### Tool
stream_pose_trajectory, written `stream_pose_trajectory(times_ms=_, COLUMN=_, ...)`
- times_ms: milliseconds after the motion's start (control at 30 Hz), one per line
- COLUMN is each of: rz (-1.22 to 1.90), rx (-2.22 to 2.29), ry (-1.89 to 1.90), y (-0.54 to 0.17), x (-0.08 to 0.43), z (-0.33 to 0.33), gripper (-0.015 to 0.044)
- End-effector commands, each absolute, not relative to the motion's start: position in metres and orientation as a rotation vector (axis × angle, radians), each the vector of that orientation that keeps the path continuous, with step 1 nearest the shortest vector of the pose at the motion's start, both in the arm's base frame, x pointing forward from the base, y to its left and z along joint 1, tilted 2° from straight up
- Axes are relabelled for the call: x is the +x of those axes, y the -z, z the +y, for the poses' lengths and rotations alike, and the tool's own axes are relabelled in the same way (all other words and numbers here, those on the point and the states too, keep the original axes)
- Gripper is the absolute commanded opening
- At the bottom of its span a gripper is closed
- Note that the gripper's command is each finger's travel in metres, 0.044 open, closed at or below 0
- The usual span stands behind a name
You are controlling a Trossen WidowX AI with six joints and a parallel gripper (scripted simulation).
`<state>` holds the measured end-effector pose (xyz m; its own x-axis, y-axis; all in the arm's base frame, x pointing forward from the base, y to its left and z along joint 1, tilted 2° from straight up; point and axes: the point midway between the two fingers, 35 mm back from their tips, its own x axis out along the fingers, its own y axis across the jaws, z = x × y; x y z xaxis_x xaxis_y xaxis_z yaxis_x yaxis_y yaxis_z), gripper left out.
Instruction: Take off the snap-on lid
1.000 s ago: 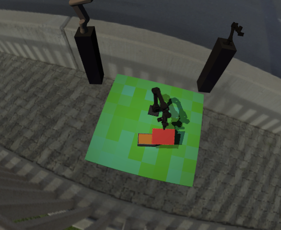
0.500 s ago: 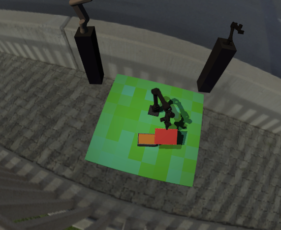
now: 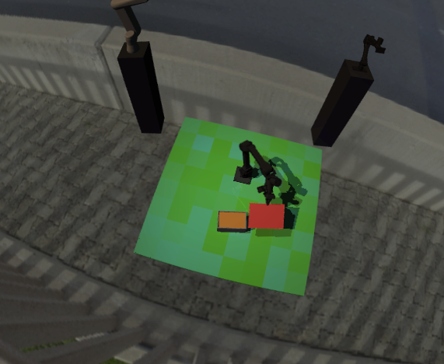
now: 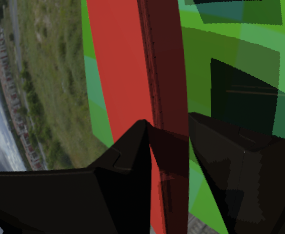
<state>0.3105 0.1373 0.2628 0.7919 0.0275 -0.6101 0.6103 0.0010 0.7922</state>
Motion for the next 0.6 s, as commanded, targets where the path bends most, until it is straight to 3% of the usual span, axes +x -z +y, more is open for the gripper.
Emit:
stream_pose_trajectory(times_ms=0, rz=0.525, rx=1.528, ry=0.490, y=-0.267, x=0.311, z=0.145, gripper=0.0000)
stream_pose_trajectory(times_ms=567, rz=0.527, rx=1.531, ry=0.489, y=-0.267, x=0.308, z=0.179, gripper=0.0000)
